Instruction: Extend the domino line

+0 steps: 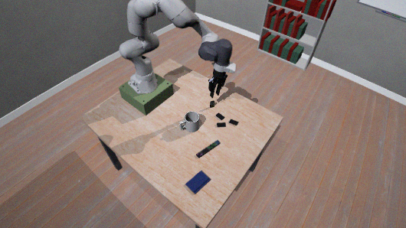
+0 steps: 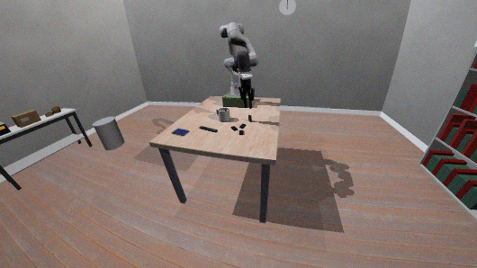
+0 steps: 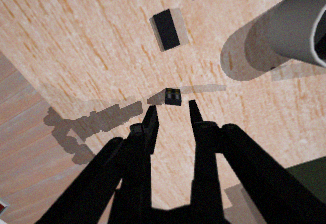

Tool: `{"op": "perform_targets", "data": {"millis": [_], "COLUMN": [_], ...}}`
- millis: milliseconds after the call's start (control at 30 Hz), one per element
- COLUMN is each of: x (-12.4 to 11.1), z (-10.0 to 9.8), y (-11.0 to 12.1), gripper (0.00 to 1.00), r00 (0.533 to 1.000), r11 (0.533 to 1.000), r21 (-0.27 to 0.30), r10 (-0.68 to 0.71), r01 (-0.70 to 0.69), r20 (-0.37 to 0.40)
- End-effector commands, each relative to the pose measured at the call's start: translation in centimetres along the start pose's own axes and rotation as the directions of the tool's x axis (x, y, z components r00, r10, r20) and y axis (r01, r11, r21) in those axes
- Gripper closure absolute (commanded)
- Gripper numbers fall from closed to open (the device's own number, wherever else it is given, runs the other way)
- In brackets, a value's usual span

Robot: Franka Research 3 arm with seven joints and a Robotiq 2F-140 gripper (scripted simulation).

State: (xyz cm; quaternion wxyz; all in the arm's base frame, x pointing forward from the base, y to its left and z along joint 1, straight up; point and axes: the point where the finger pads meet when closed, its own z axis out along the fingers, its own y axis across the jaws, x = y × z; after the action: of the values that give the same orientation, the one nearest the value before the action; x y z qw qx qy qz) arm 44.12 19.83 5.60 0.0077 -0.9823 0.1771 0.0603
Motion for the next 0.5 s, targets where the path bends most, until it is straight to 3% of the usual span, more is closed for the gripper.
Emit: {"op": "perform_targets", "data": {"millis": [0,100,467], "x": [-0.3,-1.0,-1.0], "z": [2.0,3.3,3.4], "y": [0.1,0.1,0.1], "gripper": [0.66,0.66,0.66], "r00": [0.985,0.959,0.958], "r11": [0.987,0.966,0.965], "r21": [0.011,0.04,0.041], "r10": [0.159,0.259,0.262], "r01": [-0.158,-0.256,-0.259], "r20": [-0.072,-0.114,-0.115]}}
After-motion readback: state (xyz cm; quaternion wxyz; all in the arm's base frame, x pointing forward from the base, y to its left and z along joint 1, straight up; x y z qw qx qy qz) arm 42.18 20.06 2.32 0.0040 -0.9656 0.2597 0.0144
